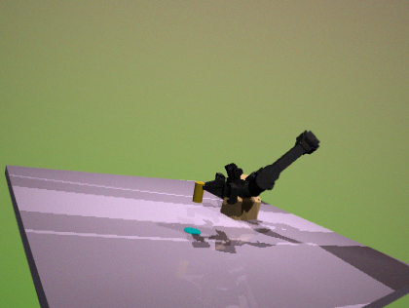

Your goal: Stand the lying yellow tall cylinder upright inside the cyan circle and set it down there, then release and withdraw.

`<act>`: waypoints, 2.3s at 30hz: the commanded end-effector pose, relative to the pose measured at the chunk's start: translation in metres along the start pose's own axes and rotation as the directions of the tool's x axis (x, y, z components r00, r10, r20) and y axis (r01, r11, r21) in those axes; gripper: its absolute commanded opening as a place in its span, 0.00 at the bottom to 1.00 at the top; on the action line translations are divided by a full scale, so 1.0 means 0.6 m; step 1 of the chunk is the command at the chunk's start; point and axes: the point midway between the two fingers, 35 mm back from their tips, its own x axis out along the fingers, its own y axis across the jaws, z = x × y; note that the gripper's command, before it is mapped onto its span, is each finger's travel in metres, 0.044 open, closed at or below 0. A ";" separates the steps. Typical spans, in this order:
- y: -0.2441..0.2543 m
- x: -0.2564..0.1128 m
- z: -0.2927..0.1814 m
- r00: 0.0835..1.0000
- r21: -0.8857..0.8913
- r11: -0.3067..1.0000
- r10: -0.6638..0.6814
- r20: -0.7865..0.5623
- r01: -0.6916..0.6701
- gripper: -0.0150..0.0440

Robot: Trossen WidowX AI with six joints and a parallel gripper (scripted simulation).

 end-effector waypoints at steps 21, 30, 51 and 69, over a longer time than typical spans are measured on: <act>0.001 -0.005 0.000 1.000 0.032 0.999 0.013 0.027 -0.014 0.43; 0.006 0.003 -0.041 1.000 0.035 0.999 0.009 0.023 -0.010 0.43; 0.003 0.009 -0.140 1.000 0.034 0.999 0.011 0.024 -0.012 0.43; 0.002 0.005 -0.175 1.000 0.034 0.999 0.015 0.018 -0.016 0.43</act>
